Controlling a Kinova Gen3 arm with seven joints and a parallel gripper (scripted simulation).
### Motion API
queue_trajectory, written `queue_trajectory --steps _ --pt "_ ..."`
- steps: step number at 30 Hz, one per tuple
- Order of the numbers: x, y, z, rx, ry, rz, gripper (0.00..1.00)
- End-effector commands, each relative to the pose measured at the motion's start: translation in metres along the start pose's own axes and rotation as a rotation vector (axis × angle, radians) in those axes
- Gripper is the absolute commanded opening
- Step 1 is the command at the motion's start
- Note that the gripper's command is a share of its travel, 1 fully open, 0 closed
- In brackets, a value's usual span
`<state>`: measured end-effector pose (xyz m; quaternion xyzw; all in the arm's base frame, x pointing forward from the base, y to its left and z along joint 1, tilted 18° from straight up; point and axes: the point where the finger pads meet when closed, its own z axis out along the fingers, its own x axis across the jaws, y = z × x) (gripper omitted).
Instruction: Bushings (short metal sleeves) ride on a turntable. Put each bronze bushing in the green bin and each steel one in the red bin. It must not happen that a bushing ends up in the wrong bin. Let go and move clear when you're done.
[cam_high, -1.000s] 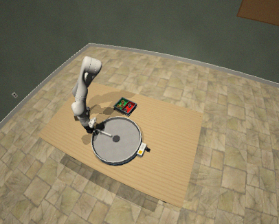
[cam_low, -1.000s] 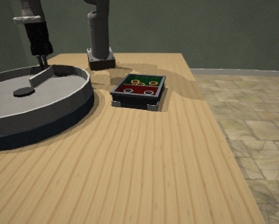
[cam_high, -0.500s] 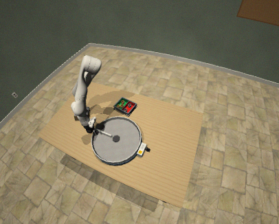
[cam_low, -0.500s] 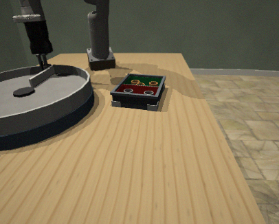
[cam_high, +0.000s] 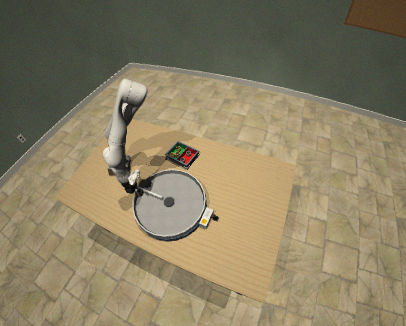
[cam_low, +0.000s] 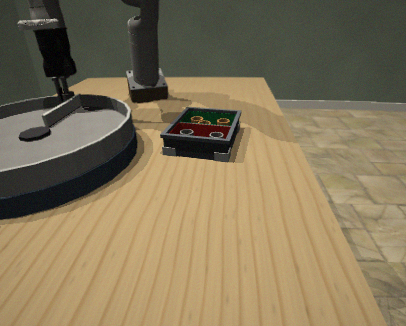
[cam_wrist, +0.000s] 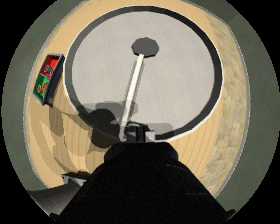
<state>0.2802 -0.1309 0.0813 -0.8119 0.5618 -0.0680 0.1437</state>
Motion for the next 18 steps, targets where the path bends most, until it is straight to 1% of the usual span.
queue_trajectory --steps 1,18 --pt "0.0003 -0.0004 -0.0016 0.002 0.002 -0.002 0.0" --pt "0.0003 -0.0004 -0.007 0.002 0.002 -0.001 0.0"
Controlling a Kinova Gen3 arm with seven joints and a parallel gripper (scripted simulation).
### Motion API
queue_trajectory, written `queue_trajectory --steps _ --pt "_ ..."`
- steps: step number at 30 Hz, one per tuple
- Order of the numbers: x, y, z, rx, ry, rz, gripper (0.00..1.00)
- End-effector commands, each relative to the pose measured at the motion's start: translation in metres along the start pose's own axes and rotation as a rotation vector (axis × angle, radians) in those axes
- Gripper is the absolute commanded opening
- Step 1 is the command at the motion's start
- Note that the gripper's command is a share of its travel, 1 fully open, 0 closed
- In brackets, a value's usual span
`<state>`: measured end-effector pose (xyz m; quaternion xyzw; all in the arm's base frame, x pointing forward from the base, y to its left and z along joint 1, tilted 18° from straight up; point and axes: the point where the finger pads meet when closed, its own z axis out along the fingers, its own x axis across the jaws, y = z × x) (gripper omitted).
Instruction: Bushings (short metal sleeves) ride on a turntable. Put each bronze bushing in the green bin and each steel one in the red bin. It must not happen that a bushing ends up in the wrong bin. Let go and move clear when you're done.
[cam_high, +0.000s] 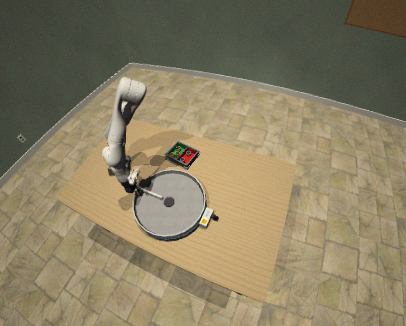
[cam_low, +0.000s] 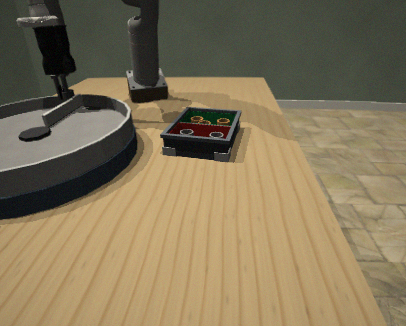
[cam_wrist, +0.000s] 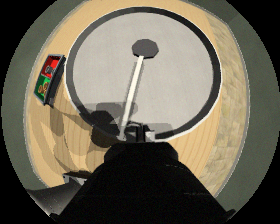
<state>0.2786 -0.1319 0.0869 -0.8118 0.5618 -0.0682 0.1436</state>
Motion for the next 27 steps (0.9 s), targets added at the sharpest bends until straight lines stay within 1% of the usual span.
queue_trajectory --steps 1,26,27 --pt "0.0 0.0 -0.001 0.002 0.002 -0.002 0.0" --pt "0.0 0.0 -0.008 0.002 0.002 -0.002 0.0" --pt "0.0 0.0 -0.013 0.001 0.002 -0.001 0.0"
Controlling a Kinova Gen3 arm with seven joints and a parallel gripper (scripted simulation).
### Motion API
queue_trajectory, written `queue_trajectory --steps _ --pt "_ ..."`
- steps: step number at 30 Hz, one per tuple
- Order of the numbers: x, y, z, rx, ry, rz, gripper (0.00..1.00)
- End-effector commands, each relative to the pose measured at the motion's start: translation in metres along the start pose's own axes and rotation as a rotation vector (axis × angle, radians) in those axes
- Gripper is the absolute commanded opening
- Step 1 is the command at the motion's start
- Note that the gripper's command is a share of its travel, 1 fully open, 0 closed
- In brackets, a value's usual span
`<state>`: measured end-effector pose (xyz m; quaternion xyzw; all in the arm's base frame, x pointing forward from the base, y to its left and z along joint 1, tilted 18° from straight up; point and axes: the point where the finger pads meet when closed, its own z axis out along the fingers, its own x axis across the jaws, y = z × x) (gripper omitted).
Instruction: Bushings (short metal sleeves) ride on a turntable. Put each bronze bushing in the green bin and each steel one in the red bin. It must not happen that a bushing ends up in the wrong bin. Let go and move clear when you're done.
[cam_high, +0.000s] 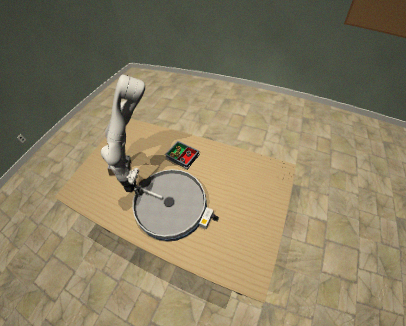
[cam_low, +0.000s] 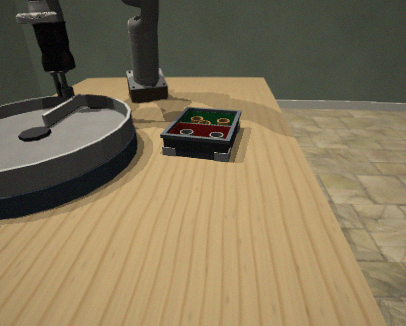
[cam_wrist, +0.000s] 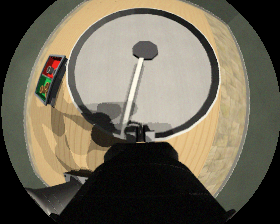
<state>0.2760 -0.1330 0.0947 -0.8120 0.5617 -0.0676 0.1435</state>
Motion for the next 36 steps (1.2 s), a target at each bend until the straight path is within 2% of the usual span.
queue_trajectory --steps 1,4,9,14,26,31,35,36 --pt "0.001 0.0 -0.01 0.002 0.003 -0.001 0.0" --pt "0.001 0.0 -0.026 0.002 0.003 -0.001 0.0" --pt "0.001 0.0 -0.026 0.002 0.003 -0.001 0.0" --pt "0.0 0.0 -0.053 0.002 0.003 -0.001 0.0" --pt "0.0 0.0 -0.053 0.002 0.003 -0.001 0.0" --pt "-0.043 -0.03 -0.052 0.0 0.003 0.049 0.0" --pt "-0.045 -0.032 -0.053 0.001 0.003 0.05 0.0" --pt "-0.054 -0.038 -0.053 0.001 0.003 0.06 0.0"
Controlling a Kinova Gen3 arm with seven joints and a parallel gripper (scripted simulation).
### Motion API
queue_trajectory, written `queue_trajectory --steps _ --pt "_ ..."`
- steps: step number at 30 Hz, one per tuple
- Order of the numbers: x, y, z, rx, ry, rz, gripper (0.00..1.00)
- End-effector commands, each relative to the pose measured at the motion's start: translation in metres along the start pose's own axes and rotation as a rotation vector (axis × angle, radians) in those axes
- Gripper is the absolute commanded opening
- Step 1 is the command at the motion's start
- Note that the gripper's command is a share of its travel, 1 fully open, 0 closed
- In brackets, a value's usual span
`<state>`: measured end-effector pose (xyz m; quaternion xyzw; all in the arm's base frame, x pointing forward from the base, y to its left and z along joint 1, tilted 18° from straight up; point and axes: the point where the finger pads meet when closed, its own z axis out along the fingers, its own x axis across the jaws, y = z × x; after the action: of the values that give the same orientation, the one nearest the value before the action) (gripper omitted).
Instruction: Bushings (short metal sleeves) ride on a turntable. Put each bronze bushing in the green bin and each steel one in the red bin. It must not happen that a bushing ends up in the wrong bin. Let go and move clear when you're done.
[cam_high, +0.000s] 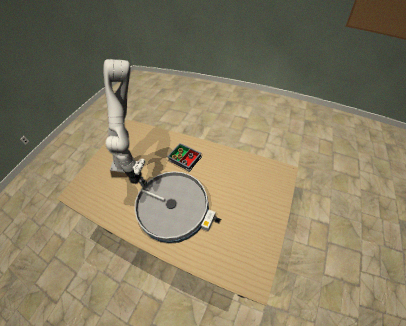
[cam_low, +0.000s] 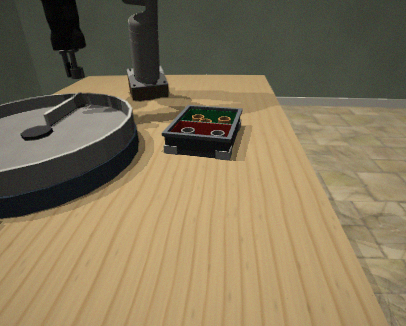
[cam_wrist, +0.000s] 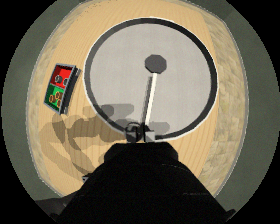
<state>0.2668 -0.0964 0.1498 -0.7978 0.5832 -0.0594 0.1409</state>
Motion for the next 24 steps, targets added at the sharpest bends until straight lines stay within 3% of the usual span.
queue_trajectory --steps 1,4,10,15,18,21,24 --pt "-0.024 -0.023 -0.004 0.014 0.004 0.017 0.0" --pt "-0.052 -0.04 -0.004 0.014 0.004 0.047 0.0" --pt "-0.052 -0.04 -0.004 0.014 0.004 0.047 0.0" --pt "-0.099 -0.07 -0.004 0.014 0.004 0.096 0.0" --pt "-0.099 -0.07 -0.004 0.014 0.004 0.096 0.0" --pt "-0.127 -0.088 -0.004 0.014 0.004 0.126 0.0" --pt "-0.136 -0.094 -0.004 0.014 0.003 0.136 0.0"
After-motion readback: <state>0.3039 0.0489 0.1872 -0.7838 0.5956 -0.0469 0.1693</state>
